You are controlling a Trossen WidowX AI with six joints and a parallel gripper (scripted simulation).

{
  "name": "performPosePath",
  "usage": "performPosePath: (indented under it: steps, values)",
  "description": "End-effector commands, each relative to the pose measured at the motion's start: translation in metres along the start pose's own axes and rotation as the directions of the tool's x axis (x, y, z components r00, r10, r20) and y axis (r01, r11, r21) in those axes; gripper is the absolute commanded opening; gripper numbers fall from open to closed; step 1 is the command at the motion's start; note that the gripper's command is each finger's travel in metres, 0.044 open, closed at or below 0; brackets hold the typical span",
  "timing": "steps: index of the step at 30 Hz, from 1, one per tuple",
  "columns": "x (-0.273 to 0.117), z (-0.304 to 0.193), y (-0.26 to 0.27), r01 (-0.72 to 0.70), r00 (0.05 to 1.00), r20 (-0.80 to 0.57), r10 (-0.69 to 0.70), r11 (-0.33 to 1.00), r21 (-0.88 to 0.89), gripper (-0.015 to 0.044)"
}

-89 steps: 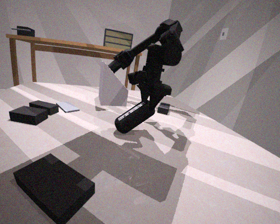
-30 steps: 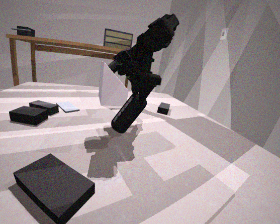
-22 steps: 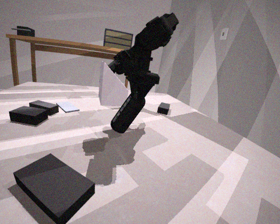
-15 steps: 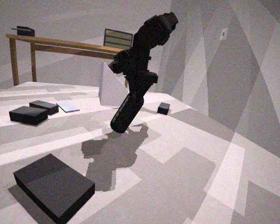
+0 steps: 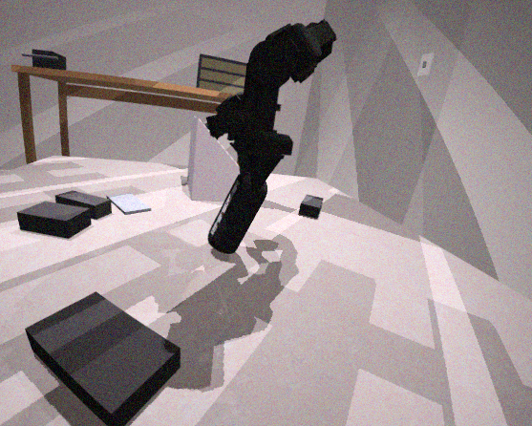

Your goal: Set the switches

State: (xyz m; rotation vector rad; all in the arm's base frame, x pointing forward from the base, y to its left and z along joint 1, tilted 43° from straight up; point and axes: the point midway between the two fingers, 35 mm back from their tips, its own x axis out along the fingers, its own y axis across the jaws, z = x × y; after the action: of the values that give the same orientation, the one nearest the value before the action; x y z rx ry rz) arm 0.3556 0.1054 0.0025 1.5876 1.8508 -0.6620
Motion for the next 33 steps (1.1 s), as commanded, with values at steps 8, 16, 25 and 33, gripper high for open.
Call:
performPosePath:
  steps: [8,16,25,33]
  values:
    - [0.003,0.014,-0.002,0.014,1.0,0.014,-0.014,1.0,-0.003,0.0338]
    - [0.003,0.024,-0.002,0.014,1.0,0.014,-0.014,1.0,-0.003,0.0338]
    - [0.002,0.035,-0.002,0.014,1.0,0.015,-0.014,1.0,-0.003,0.0338]
    - [0.002,0.044,-0.002,0.014,1.0,0.015,-0.014,1.0,-0.003,0.0338]
